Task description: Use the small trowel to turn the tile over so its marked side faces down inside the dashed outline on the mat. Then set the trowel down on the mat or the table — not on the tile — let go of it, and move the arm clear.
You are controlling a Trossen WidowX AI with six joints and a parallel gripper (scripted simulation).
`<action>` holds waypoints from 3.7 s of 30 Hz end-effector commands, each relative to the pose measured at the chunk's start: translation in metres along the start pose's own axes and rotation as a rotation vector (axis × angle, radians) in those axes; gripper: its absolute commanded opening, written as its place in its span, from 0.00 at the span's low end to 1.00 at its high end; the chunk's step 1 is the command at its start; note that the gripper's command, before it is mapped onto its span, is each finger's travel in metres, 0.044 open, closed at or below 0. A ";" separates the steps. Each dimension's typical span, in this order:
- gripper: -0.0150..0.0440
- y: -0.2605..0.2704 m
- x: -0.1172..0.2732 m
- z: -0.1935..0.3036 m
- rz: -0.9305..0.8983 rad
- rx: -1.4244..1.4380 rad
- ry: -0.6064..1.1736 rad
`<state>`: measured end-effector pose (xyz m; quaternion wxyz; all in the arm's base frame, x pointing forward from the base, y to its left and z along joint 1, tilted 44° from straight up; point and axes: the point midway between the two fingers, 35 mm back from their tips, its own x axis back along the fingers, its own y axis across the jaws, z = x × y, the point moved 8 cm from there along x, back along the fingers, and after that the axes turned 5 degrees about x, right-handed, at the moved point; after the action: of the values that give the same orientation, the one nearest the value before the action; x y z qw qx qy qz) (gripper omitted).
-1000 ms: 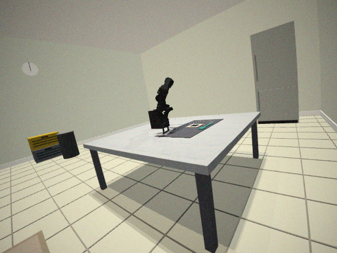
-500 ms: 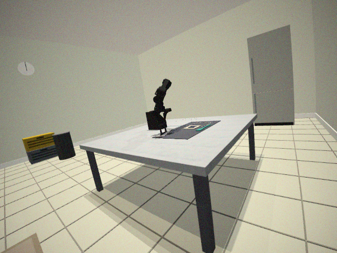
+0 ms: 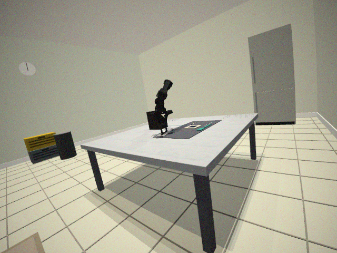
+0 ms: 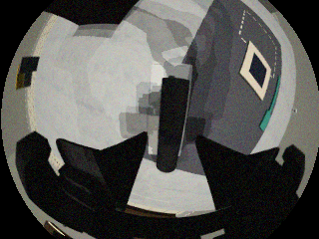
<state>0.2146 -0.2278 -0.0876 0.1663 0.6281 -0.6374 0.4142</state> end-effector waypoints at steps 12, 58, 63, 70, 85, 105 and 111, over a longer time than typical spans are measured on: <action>0.71 0.001 -0.025 -0.001 0.003 -0.005 -0.005; 0.47 0.001 -0.026 -0.001 0.002 -0.463 -0.006; 0.47 0.001 -0.026 -0.001 0.001 -0.611 -0.006; 0.47 0.001 -0.026 -0.001 0.001 -0.744 -0.006; 0.71 0.001 -0.026 -0.001 0.001 -0.744 -0.006; 0.71 0.003 0.020 -0.004 0.000 -0.743 -0.007; 0.76 0.003 0.028 -0.003 0.011 -0.747 -0.002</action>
<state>0.2083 -0.2385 -0.0723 0.3808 0.5229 -0.7475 0.1514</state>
